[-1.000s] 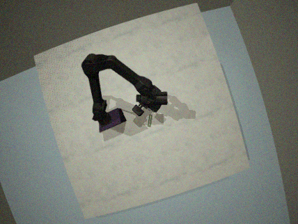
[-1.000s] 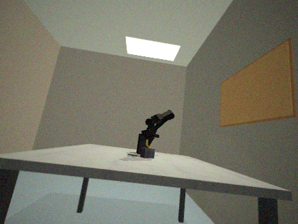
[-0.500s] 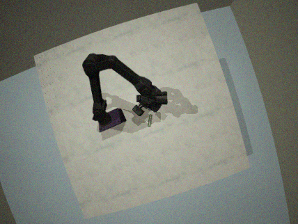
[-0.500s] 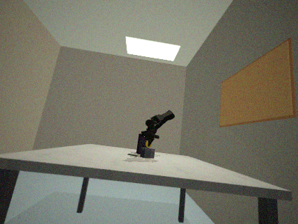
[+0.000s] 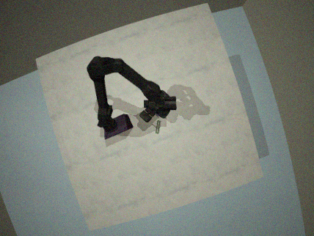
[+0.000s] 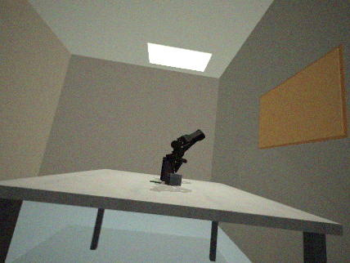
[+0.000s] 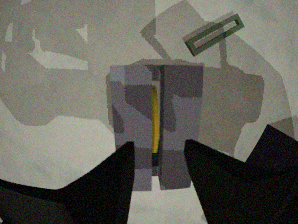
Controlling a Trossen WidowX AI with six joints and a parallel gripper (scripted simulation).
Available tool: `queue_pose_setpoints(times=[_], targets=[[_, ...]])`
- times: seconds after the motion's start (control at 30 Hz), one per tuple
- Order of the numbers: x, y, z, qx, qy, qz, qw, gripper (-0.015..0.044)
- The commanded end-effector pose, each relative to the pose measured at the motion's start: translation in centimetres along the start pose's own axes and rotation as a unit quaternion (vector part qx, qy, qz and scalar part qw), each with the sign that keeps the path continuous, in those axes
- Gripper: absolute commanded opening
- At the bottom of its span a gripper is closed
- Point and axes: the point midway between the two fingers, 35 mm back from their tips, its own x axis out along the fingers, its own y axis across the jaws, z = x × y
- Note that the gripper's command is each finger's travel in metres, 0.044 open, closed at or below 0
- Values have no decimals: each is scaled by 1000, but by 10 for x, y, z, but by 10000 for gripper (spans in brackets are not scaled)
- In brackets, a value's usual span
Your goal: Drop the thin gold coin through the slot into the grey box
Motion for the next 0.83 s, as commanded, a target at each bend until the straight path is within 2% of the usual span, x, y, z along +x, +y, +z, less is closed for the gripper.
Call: queue_pose_setpoints(times=[0.0,0.03,0.3,0.4,0.8], targets=[[0,0,0,-1,0,0,1000,161],[0,0,0,-1,0,0,1000,161],[-21,0,0,0,0,0,1000,371],[-53,-3,-2,4,4,1,1000,440],[-56,-3,-2,5,4,1,1000,440]])
